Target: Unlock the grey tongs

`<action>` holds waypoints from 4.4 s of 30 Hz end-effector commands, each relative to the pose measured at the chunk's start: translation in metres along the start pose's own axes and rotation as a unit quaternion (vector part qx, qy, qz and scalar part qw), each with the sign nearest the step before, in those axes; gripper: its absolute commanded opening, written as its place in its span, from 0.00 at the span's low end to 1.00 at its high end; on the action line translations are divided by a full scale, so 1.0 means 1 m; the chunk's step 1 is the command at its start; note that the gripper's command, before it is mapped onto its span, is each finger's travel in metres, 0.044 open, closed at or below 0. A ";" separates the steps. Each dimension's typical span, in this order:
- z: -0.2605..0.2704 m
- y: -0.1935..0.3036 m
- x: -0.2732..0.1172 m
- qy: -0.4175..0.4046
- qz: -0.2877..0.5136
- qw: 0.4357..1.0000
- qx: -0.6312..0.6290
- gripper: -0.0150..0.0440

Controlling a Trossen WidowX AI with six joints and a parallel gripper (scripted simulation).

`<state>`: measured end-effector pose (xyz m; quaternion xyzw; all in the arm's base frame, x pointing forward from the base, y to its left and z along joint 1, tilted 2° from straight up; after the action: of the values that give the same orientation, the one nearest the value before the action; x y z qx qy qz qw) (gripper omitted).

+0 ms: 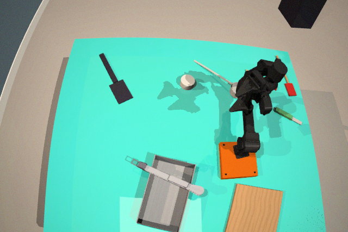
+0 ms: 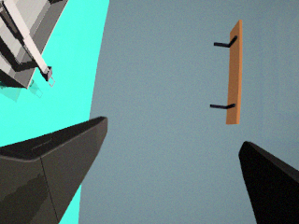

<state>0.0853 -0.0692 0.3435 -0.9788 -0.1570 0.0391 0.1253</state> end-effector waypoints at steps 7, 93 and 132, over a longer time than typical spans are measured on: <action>-0.001 -0.044 0.014 -0.050 0.024 0.998 0.038 0.69; 0.242 0.069 0.301 -0.242 0.518 0.242 0.784 0.69; 0.264 0.063 0.309 -0.244 0.513 0.244 0.786 0.37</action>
<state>0.3657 0.0321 0.0603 -0.2107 0.4648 0.4362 0.7411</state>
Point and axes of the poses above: the point midway between the two fingers, 35 mm back from their tips, its own x axis out along the fingers, its own z axis across the jaws, y = z × x, the point moved 3 cm from there along -x, back along the fingers, and after that the axes turned 12 degrees about x, right-handed, at the moved point
